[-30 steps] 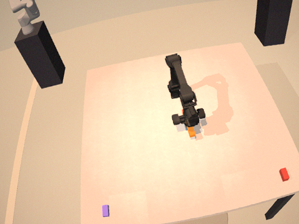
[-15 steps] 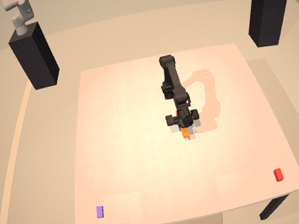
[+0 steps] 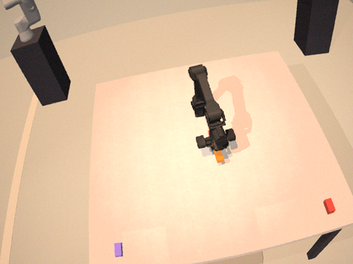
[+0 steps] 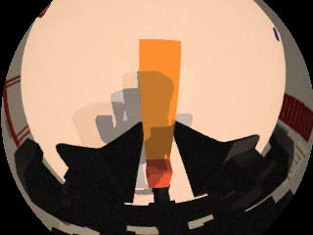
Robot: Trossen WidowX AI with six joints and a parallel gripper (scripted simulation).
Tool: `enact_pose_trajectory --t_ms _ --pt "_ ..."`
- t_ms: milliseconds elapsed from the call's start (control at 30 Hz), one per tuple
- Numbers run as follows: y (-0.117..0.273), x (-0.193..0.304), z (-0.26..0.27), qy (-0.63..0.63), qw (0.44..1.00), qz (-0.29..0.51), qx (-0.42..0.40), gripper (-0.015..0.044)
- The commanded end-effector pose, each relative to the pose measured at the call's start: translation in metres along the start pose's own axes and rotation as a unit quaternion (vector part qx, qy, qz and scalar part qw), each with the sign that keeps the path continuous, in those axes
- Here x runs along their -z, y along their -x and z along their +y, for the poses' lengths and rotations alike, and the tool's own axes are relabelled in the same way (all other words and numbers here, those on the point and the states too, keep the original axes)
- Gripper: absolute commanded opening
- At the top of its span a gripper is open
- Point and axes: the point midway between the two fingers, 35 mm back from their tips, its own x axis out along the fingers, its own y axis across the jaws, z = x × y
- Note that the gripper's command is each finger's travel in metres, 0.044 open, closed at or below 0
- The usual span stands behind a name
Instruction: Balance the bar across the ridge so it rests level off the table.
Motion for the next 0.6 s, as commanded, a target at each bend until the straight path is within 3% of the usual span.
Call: enact_pose_trajectory --t_ms 0,567 --pt "-0.0020 0.0009 0.0000 -0.002 1.000 0.002 0.000 0.0000" --pt "-0.0035 0.0010 -0.0001 -0.002 1.000 0.002 0.000 0.0000"
